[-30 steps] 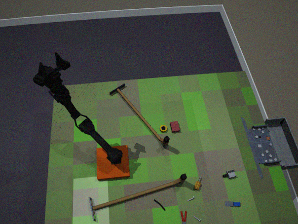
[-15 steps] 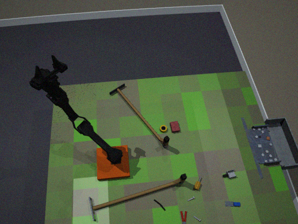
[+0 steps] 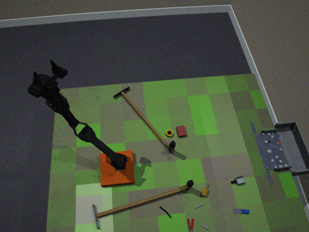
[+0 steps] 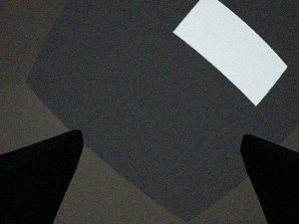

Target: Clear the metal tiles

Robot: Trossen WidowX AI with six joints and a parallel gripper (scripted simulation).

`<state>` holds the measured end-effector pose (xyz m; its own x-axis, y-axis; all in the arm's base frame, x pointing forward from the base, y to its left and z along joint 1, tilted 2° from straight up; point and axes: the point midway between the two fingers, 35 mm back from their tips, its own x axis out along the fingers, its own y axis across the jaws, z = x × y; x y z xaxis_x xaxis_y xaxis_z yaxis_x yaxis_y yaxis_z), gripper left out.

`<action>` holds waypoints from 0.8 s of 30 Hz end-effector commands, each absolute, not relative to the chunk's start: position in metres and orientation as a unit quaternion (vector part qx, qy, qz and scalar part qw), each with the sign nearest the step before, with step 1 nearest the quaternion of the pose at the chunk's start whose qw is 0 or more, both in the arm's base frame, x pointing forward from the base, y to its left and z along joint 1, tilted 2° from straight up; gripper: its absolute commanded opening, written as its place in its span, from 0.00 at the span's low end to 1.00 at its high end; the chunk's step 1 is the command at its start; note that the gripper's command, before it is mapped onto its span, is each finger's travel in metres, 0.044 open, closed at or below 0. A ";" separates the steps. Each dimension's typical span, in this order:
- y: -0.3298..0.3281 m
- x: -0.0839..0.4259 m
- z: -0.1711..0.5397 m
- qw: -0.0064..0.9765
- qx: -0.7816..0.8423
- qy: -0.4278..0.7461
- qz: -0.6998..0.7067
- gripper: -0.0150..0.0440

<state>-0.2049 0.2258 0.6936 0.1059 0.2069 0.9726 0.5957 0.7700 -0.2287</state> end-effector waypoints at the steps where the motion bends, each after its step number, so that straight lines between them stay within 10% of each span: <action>1: 0.218 -0.206 0.697 0.676 -0.305 -0.654 -0.146 1.00; 24: 0.181 -0.209 0.713 0.676 -0.295 -0.659 -0.149 1.00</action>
